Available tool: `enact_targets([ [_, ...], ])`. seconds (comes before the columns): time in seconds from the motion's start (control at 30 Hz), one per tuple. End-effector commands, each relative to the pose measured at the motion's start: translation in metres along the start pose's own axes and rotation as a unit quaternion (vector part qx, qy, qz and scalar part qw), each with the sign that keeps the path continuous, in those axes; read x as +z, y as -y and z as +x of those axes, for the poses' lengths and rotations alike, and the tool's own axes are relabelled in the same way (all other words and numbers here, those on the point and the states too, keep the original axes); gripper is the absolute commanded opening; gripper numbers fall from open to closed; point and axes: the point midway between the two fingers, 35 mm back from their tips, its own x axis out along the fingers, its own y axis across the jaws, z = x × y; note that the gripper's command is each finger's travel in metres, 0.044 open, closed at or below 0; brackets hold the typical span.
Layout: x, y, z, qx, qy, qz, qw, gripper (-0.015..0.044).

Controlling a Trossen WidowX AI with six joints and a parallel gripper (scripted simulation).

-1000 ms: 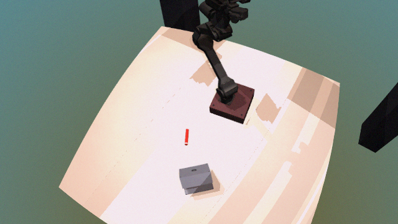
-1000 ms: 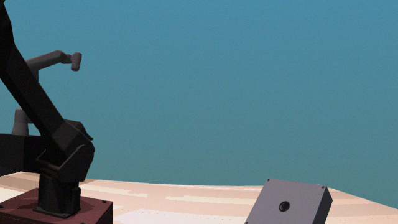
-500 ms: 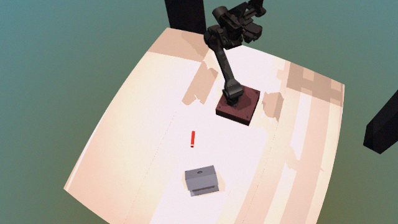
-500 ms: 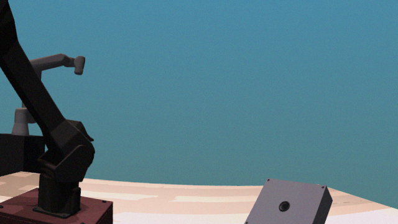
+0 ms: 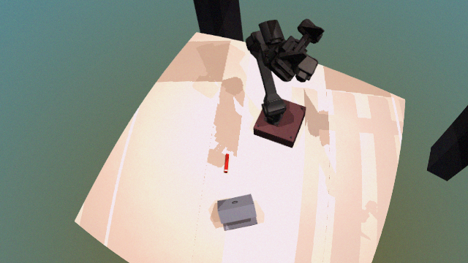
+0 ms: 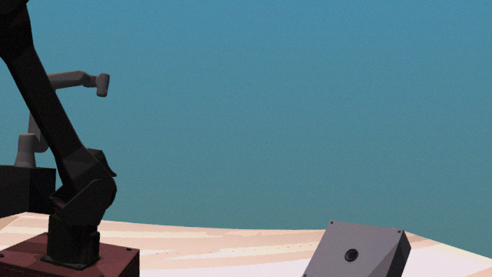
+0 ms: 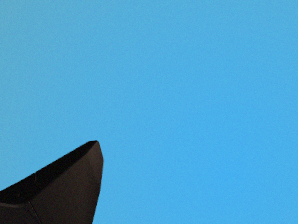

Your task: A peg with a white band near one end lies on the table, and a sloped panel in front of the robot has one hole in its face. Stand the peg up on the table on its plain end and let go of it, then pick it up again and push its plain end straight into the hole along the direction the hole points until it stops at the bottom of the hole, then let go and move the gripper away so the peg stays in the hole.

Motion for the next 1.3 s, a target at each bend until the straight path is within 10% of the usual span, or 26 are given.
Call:
enact_targets([
  [0.0,0.02,-0.028,0.001,0.048,0.029,0.035,0.998,0.044],
  [1.27,0.124,-0.234,-0.088,0.443,0.085,0.283,0.846,0.044],
])
